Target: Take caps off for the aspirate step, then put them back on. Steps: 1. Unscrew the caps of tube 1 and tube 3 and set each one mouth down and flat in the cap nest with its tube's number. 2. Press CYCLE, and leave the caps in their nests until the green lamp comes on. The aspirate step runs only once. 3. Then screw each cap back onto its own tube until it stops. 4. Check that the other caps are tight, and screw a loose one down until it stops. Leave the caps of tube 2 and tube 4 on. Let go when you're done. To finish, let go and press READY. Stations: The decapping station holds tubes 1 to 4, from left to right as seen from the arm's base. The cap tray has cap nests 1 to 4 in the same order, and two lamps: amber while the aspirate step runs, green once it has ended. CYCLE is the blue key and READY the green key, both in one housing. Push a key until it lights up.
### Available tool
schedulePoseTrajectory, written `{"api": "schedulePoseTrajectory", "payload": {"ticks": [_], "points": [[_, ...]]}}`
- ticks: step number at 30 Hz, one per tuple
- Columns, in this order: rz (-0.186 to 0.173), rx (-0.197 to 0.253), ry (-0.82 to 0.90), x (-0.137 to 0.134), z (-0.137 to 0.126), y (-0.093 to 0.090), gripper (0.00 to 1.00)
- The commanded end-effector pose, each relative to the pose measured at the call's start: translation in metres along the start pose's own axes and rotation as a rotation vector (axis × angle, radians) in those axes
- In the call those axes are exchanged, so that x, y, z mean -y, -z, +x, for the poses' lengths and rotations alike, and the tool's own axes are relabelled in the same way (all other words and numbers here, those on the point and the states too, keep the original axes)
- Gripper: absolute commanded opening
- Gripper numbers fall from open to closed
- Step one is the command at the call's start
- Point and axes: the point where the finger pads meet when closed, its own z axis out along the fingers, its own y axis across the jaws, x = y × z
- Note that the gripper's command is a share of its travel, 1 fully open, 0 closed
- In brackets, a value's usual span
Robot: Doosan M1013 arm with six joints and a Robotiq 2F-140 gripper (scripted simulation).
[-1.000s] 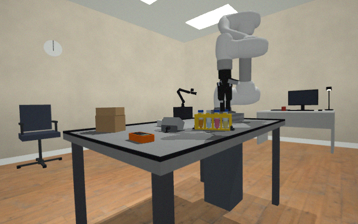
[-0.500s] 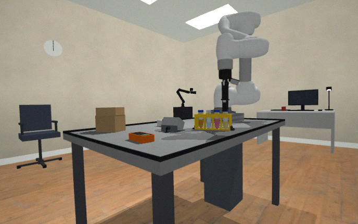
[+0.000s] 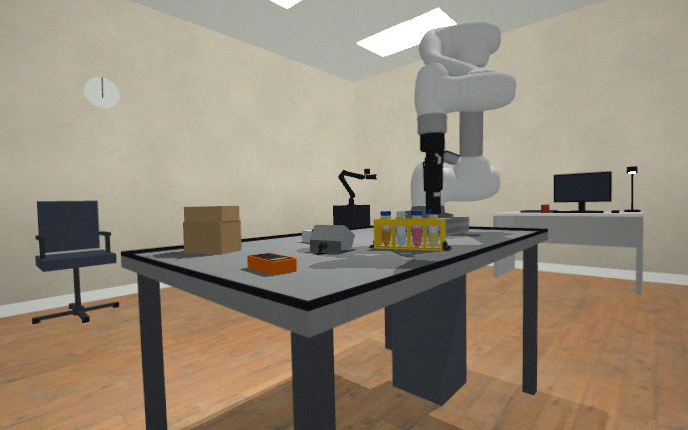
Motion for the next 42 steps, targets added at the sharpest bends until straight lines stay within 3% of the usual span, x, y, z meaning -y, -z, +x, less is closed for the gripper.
{"api": "schedulePoseTrajectory", "payload": {"ticks": [1,14,28,30,37,42], "points": [[-0.002,-0.004,0.004,-0.0005,-0.0003,0.0006,0.30],[-0.002,-0.004,0.004,-0.0004,-0.0003,0.0006,0.30],[0.000,-0.004,-0.696,-0.0004,-0.0003,0.0005,0.30],[0.000,-0.004,-0.696,-0.0004,-0.0003,0.0005,0.30],[0.000,-0.004,-1.043,-0.0004,-0.0003,0.0004,0.30],[0.000,-0.004,-1.043,-0.0004,-0.0003,0.0004,0.30]]}}
